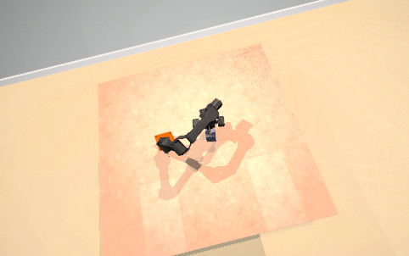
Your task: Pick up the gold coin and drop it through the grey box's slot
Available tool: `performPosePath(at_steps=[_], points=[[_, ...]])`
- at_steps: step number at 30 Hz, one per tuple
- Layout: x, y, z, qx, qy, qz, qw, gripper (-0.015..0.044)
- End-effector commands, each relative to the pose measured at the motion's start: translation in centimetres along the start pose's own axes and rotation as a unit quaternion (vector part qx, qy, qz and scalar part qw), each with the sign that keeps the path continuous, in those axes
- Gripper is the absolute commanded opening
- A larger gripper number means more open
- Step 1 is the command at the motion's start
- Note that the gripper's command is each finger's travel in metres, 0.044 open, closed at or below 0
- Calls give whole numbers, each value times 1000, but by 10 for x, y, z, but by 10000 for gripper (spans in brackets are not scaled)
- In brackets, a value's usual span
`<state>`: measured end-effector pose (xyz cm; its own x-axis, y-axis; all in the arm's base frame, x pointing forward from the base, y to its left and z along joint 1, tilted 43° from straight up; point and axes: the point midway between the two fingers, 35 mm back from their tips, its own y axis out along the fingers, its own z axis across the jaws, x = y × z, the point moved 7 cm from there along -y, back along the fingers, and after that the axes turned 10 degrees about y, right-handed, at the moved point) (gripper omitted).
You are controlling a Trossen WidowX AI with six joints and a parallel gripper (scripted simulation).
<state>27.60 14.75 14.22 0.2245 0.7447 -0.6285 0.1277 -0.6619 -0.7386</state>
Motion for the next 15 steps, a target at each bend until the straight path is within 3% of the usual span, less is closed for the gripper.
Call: performPosePath(at_steps=[1, 15], points=[[-1, 3, 0, -3, -4, 1, 1000, 0], [0, 11, 0, -3, -3, 1, 1000, 0]])
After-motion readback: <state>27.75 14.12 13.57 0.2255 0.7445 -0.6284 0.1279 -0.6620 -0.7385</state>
